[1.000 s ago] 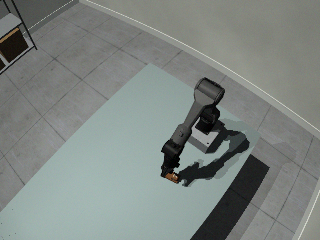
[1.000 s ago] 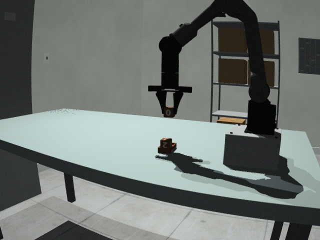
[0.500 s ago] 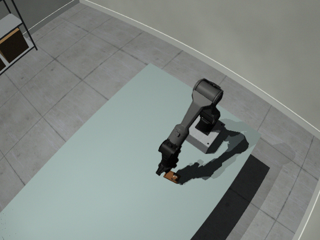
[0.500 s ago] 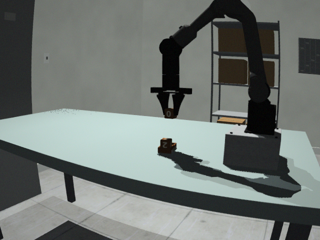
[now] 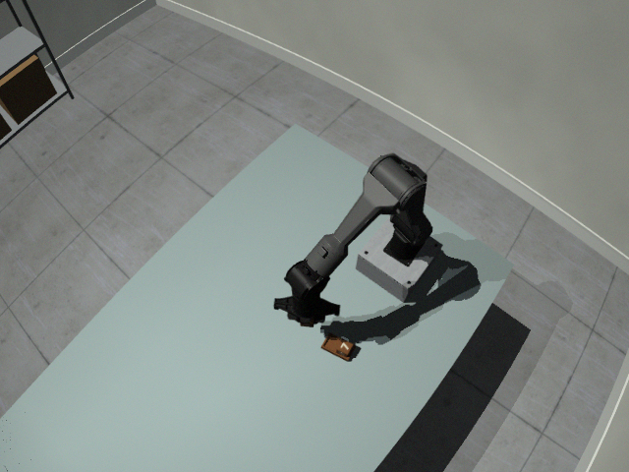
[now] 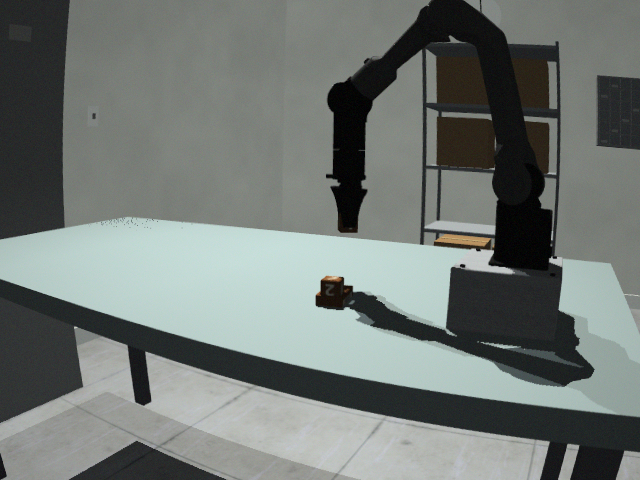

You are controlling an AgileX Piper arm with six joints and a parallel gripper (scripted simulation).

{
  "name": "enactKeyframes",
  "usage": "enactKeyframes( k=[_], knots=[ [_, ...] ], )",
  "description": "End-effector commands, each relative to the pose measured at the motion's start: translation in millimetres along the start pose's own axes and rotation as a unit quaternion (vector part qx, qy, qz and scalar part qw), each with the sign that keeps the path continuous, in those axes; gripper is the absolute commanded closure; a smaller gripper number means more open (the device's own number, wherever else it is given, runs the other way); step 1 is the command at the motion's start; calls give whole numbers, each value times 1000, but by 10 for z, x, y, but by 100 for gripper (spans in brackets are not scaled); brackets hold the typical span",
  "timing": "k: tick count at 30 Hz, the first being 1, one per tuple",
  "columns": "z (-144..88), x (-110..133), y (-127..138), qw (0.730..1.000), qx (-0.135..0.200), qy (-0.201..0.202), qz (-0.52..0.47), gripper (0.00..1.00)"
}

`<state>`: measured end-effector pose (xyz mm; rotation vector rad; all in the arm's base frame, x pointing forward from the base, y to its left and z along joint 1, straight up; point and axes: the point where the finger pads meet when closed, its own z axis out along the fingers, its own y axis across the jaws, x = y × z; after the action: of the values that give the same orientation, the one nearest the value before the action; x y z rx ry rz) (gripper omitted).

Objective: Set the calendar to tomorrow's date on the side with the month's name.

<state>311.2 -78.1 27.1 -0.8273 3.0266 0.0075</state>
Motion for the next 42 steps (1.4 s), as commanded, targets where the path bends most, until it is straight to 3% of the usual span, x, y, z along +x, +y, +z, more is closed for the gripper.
enactKeyframes(
  k=[1, 9, 27, 38, 42],
  knots=[
    [8, 36, -80, 998, 2, 2, 70, 62],
    [20, 112, -209, 982, 3, 2, 191, 62],
    [40, 117, -208, 981, 2, 2, 196, 62],
    [268, 121, -203, 981, 2, 3, 196, 62],
    [451, 121, -203, 981, 2, 3, 196, 62]
  ],
)
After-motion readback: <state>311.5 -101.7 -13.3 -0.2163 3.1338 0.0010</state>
